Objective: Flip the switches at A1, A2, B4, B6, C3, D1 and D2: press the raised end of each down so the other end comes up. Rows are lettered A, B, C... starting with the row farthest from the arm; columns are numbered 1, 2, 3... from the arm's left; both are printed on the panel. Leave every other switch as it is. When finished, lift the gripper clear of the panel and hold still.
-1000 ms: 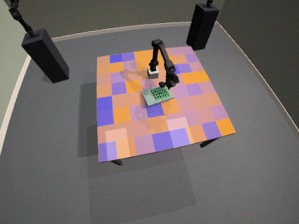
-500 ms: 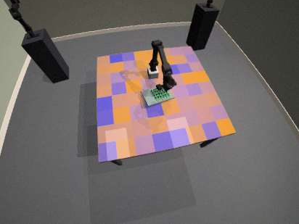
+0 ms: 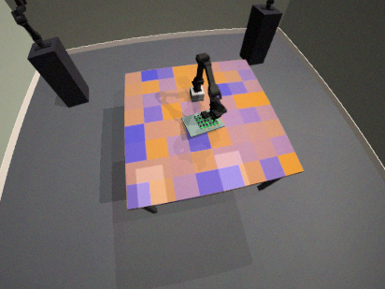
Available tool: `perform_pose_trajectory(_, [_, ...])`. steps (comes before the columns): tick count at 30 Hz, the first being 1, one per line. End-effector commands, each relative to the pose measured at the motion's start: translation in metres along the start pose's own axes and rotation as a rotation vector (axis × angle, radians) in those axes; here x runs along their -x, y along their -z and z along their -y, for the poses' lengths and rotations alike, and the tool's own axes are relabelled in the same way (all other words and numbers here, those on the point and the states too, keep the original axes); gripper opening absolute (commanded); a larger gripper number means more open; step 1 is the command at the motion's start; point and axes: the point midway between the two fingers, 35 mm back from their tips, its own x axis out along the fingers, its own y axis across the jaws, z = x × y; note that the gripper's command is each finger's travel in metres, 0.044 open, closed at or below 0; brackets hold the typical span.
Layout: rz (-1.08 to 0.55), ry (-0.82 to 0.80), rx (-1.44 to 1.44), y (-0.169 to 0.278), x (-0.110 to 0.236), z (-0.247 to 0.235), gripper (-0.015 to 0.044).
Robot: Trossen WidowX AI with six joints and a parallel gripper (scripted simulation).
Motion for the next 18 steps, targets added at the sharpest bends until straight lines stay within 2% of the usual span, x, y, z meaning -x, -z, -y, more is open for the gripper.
perform_pose_trajectory(1, [-0.008, -0.004, 0.004, 0.0029, -0.0070, -0.0006, 0.0000])
perform_pose_trajectory(18, [-0.008, -0.004, 0.004, 0.0031, -0.0111, -0.0006, 0.0000])
